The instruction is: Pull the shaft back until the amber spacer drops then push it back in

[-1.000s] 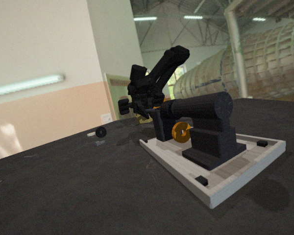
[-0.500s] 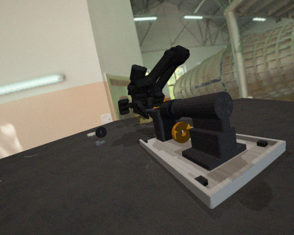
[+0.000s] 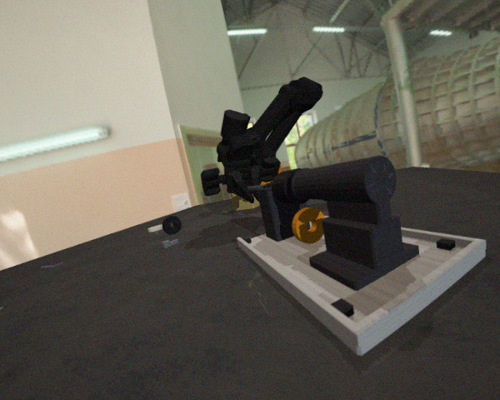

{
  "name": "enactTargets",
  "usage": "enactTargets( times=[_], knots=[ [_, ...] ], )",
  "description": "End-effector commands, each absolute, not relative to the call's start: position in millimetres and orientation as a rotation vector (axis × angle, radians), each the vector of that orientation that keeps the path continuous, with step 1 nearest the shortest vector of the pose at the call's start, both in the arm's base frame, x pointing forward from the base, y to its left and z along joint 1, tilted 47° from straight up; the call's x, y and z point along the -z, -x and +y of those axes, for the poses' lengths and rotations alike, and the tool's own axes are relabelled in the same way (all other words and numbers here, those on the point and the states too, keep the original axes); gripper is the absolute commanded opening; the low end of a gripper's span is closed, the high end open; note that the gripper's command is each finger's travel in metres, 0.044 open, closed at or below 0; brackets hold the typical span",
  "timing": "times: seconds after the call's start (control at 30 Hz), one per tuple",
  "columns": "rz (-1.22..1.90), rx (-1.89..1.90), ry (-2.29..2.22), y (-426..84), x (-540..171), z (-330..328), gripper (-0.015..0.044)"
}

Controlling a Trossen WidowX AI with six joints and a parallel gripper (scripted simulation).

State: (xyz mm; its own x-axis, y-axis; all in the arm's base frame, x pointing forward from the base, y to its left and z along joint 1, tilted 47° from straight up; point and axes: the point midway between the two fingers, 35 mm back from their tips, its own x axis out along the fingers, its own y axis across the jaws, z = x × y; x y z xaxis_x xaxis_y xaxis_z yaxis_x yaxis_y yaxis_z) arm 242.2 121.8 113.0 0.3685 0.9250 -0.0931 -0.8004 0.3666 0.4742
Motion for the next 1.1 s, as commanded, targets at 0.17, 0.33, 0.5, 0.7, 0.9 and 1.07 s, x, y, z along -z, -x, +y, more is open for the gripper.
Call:
enactTargets(
  times=[0.17, 0.33, 0.5, 0.7, 0.9, 1.07],
  knots=[
    [0.371, -1.142, -0.378, -245.5, -115.9, 123.5, 0.0000],
    [0.371, -1.142, -0.378, -246.6, -116.9, 124.5, 0.0000],
    [0.371, -1.142, -0.378, -247.7, -117.9, 125.5, 0.0000],
    [0.371, -1.142, -0.378, -248.9, -119.1, 126.7, 0.0000],
    [0.371, -1.142, -0.378, -250.2, -120.3, 127.9, 0.0000],
    [0.371, -1.142, -0.378, -251.2, -121.3, 129.0, 0.0000]
  ],
)
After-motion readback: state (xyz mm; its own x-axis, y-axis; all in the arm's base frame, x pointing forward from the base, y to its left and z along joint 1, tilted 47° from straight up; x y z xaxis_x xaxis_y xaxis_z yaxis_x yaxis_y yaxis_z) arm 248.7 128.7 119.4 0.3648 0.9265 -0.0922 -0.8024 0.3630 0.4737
